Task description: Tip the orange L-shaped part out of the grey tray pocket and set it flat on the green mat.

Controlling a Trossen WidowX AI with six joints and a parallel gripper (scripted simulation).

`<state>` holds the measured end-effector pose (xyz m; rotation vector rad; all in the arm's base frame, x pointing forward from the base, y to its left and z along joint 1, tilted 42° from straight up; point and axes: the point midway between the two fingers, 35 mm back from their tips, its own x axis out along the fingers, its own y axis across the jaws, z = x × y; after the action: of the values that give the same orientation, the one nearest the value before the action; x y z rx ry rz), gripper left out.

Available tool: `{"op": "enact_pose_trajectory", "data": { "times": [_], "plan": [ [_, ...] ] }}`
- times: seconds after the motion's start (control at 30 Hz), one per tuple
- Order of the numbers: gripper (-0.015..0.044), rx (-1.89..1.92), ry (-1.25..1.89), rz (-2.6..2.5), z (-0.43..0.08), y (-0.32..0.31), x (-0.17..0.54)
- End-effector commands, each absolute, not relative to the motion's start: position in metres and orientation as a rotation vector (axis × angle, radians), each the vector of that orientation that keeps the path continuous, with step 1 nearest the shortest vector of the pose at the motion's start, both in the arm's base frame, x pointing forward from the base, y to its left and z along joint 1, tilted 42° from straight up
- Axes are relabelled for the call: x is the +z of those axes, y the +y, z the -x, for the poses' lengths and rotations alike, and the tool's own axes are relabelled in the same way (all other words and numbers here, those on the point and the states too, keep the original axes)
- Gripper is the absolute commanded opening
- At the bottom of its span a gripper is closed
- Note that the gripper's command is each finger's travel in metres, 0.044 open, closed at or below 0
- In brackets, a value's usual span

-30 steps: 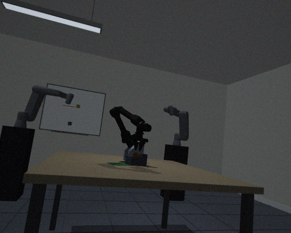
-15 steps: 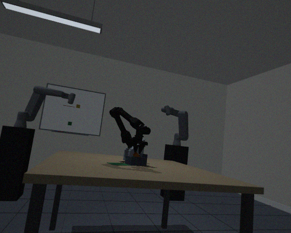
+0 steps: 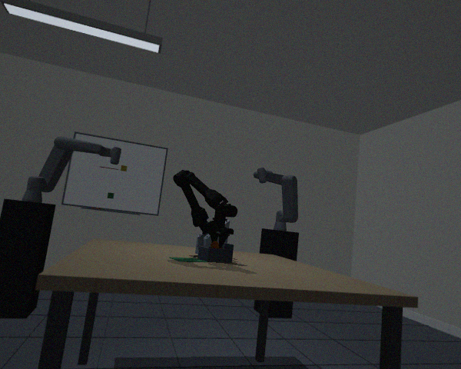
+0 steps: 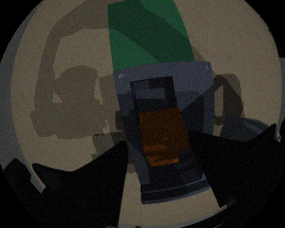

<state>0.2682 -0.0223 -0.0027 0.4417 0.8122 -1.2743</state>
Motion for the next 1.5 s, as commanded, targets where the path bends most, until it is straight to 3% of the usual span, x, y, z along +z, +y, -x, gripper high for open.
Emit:
{"op": "enact_pose_trajectory", "data": {
  "times": [0.0,0.07,0.43,0.57,1.47],
  "plan": [
    [0.0228,-1.274,0.812,-0.443,-0.268,-0.022,-0.002],
    [0.0175,-1.274,0.812,-0.443,-0.268,-0.022,-0.002],
    [0.0102,-1.274,0.812,-0.443,-0.268,-0.022,-0.002],
    [0.0000,-1.274,0.812,-0.443,-0.268,-0.022,-0.002],
    [0.0000,-1.277,0.818,-0.431,-0.265,0.001,0.021]
  ]
}}
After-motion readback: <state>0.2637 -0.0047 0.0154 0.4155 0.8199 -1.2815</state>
